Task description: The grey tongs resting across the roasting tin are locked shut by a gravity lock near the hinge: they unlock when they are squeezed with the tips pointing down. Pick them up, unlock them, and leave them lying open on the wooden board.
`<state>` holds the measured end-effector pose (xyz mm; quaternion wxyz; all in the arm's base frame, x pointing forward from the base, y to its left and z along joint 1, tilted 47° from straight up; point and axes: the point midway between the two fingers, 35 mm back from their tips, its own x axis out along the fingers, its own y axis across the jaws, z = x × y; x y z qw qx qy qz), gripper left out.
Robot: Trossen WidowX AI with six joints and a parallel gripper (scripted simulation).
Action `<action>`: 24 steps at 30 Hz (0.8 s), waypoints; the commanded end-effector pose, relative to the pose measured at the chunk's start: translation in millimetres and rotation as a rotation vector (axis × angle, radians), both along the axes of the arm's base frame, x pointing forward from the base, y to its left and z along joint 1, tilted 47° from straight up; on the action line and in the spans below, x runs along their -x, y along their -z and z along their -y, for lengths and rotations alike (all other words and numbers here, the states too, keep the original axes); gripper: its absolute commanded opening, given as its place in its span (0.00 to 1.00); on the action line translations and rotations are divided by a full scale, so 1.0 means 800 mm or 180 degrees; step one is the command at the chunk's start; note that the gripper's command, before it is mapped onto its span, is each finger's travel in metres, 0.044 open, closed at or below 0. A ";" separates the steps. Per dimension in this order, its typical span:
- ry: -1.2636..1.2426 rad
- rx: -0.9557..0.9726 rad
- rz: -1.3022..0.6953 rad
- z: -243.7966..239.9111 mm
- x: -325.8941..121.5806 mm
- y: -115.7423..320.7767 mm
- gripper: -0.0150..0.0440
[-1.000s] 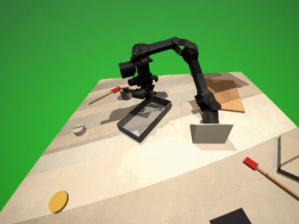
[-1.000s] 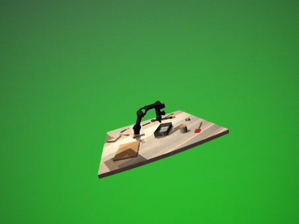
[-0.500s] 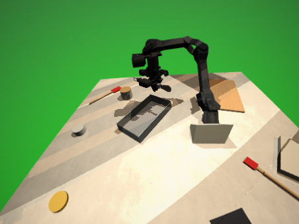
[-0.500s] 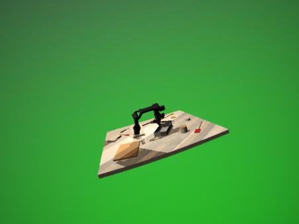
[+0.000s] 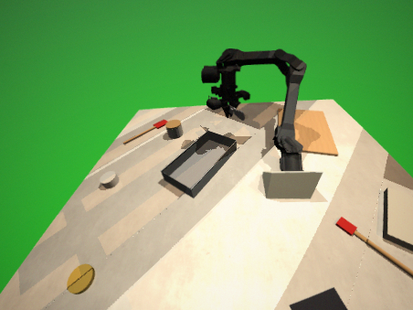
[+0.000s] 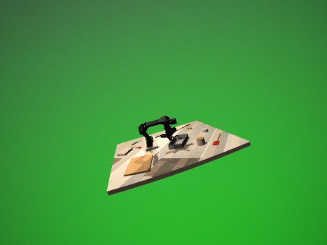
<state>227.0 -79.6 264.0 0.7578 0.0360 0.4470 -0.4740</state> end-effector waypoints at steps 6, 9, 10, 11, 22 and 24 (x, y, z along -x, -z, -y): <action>0.0412 -0.0007 0.0445 0.031 0.050 -0.028 0.00; 0.0558 -0.0004 0.0601 0.039 0.069 -0.037 0.00; 0.0607 -0.0001 0.0652 0.042 0.075 -0.039 0.00; 0.0655 0.0002 0.0704 0.045 0.082 -0.042 0.00; 0.0800 -0.0051 0.0740 0.054 0.096 -0.043 0.00; 0.0843 -0.0091 0.0715 0.057 0.099 -0.041 0.00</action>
